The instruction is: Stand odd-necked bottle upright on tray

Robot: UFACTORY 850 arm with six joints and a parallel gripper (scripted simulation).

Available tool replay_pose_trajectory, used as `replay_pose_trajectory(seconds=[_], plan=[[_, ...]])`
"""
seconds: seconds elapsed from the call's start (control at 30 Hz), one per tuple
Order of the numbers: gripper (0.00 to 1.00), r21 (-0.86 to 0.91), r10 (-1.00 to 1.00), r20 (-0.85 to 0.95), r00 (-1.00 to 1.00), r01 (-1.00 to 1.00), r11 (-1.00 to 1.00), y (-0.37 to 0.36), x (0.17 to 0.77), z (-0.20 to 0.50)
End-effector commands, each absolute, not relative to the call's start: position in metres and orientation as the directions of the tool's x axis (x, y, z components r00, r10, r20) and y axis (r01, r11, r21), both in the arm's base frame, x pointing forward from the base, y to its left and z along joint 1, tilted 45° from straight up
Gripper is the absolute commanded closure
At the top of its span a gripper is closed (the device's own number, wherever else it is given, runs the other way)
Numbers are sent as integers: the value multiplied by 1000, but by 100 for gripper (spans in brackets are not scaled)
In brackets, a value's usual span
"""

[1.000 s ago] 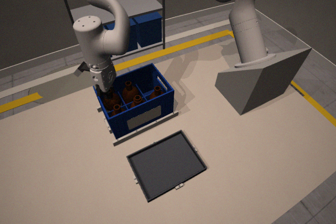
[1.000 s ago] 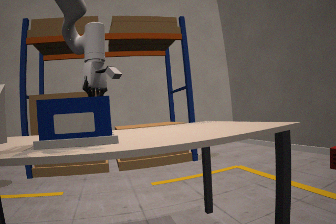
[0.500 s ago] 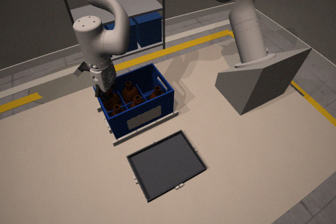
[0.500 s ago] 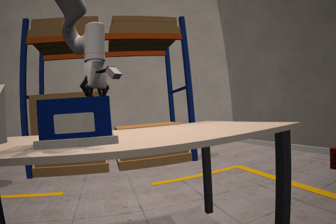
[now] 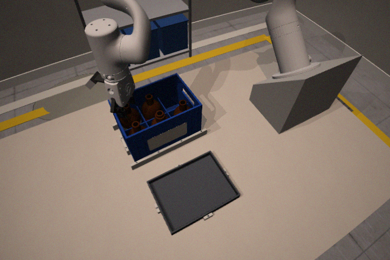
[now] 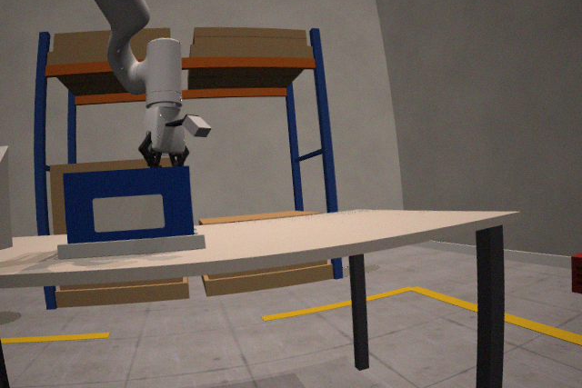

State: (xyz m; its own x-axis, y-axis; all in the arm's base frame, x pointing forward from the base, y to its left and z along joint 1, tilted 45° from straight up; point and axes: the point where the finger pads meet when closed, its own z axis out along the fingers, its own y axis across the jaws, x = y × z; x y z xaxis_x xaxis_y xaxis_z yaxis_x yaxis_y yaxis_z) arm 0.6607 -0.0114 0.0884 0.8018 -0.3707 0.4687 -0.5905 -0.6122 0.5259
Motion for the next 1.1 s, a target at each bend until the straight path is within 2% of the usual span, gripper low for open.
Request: replay_pose_trajectory(seconds=[0.0,1.07], plan=[[35,525,-370,470,801,-591,-613,-11,661,89],[35,525,-370,470,801,-591,-613,22,657,122]])
